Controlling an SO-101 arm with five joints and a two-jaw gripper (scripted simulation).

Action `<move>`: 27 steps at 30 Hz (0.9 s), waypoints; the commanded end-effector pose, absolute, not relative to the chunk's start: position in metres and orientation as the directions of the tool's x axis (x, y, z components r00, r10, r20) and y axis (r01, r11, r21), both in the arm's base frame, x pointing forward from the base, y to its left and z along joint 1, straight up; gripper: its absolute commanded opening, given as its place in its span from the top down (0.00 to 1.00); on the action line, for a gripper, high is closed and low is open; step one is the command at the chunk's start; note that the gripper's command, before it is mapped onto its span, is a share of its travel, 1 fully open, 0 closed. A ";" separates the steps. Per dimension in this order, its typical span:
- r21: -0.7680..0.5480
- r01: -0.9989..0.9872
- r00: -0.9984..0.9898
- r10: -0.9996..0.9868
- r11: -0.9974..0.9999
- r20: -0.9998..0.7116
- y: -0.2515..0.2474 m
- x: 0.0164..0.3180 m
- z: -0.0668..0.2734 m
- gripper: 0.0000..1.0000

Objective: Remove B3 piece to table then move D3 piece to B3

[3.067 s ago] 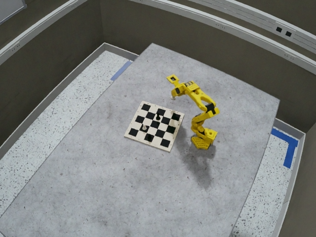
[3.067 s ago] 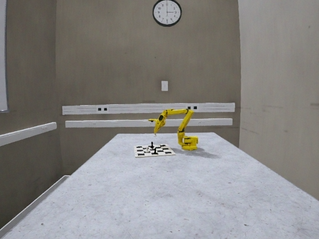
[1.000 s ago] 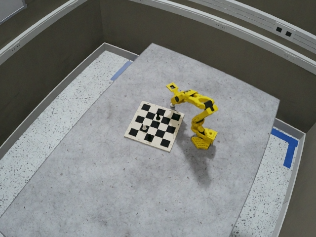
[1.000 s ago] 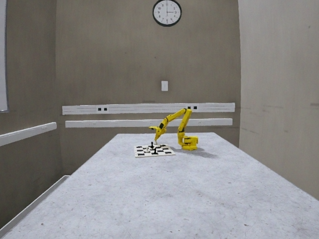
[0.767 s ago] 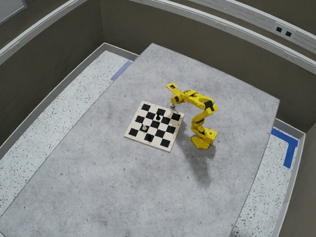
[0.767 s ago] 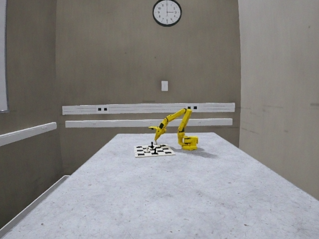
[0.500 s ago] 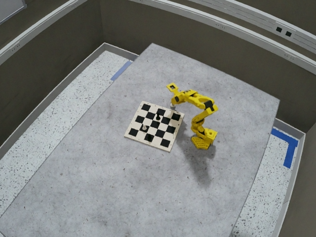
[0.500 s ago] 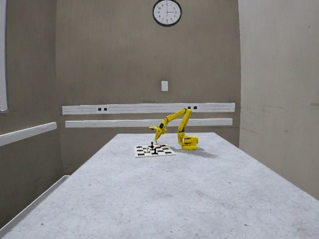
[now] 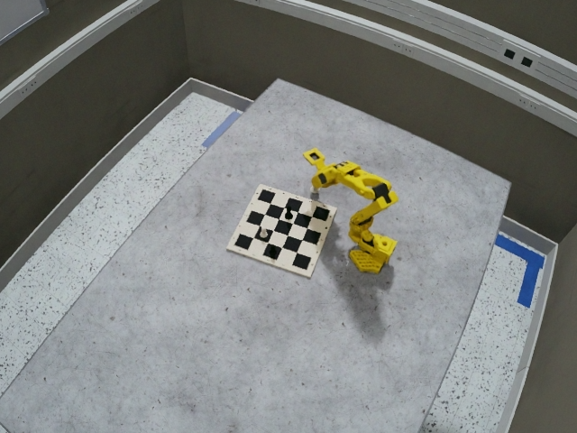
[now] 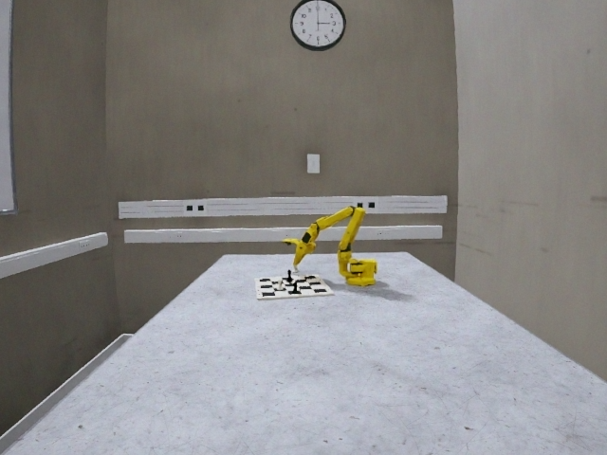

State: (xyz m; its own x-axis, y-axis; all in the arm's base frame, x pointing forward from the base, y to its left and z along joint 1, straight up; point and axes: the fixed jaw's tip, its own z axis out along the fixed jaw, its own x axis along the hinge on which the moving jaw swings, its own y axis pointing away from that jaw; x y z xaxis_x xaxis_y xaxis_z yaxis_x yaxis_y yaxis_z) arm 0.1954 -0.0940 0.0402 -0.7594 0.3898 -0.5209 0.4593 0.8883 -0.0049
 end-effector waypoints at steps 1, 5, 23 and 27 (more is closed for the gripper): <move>-0.007 0.445 -0.767 0.377 0.896 -0.520 -0.092 0.197 0.041 1.00; -0.007 0.445 -0.767 0.377 0.896 -0.520 -0.092 0.197 0.041 1.00; -0.007 0.445 -0.767 0.377 0.896 -0.519 -0.092 0.198 0.033 1.00; -0.007 0.445 -0.767 0.377 0.896 -0.519 -0.092 0.198 0.033 1.00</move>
